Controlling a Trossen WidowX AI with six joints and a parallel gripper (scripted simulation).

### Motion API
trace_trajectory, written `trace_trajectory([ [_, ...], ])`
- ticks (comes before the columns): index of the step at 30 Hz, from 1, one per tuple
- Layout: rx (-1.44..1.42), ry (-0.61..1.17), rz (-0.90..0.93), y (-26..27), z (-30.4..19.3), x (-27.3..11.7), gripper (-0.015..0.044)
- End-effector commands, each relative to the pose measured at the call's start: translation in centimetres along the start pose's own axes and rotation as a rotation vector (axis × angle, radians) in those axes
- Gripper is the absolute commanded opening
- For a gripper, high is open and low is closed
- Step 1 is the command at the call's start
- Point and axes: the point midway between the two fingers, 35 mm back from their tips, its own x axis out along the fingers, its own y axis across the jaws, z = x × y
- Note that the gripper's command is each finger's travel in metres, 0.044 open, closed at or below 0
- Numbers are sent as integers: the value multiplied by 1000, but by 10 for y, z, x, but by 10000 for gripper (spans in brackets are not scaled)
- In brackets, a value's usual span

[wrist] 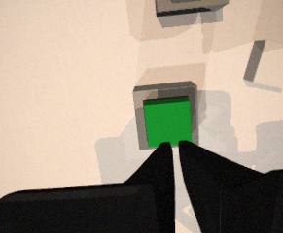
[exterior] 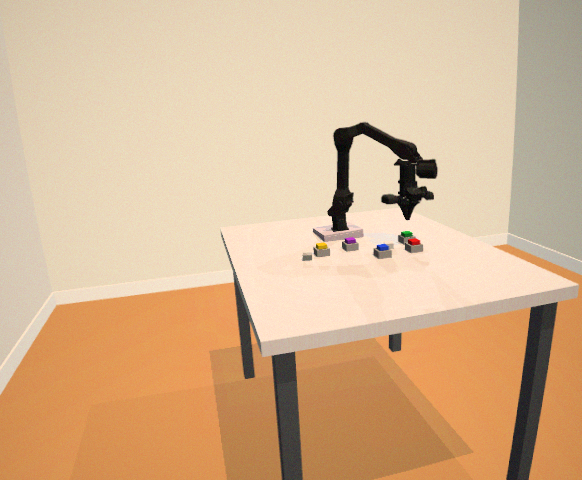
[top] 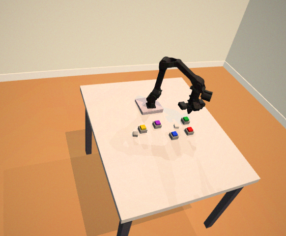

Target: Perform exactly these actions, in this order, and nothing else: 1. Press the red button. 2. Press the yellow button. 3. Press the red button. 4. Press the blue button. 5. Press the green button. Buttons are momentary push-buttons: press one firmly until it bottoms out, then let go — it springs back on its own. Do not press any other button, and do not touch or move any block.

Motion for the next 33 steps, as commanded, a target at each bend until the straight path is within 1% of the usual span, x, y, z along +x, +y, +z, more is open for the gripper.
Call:
trace_trajectory([
  [1, 4, 10, -7, -1, -3, 21, 20],
  [6, 4, 10, -7, -1, -3, 23, 20],
  [25, 4, 10, -7, -1, -4, 54, 20],
  [33, 4, 10, -7, -1, -4, 55, 20],
])
